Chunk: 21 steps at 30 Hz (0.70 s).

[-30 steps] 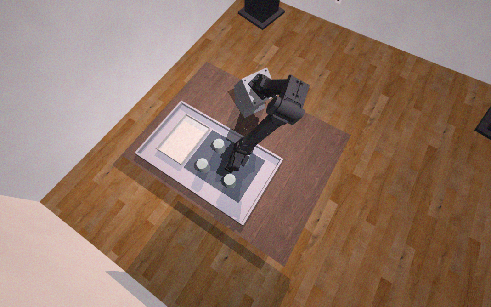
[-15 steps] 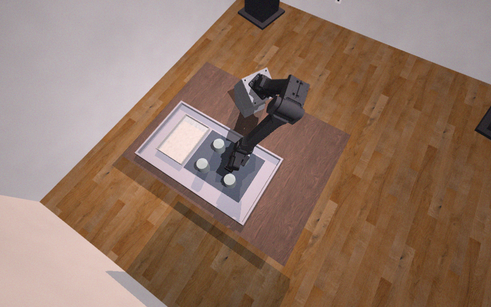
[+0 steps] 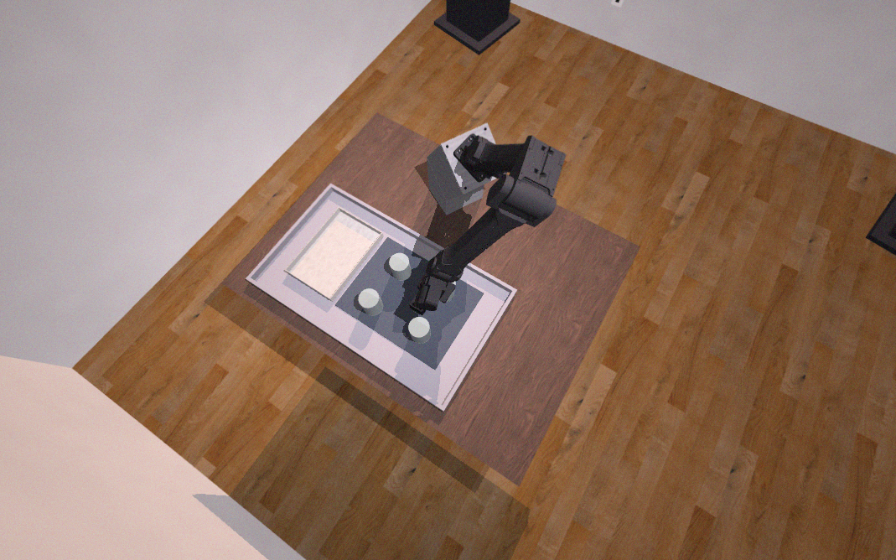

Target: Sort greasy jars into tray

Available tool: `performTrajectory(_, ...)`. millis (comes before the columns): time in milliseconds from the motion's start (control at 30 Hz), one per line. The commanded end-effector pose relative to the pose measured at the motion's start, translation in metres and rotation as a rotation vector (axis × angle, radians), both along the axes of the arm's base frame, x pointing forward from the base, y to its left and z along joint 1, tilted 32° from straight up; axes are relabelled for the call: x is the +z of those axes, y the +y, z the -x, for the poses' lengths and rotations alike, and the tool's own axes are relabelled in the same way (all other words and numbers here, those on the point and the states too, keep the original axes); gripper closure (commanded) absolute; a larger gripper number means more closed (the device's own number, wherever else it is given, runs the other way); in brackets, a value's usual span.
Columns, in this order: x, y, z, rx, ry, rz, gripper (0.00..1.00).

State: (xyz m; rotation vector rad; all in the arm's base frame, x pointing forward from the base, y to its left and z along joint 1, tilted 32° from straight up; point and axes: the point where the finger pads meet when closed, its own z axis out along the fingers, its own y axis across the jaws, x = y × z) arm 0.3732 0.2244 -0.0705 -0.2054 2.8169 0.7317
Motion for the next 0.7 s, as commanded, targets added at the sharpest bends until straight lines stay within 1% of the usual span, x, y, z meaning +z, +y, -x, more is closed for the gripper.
performTrajectory(0, 0.0015, 0.0034, 0.0074, 0.004, 0.001, -0.002, 1.00)
performTrajectory(667, 0.0009, 0.0032, 0.0096, 0.004, 0.001, -0.002, 1.00)
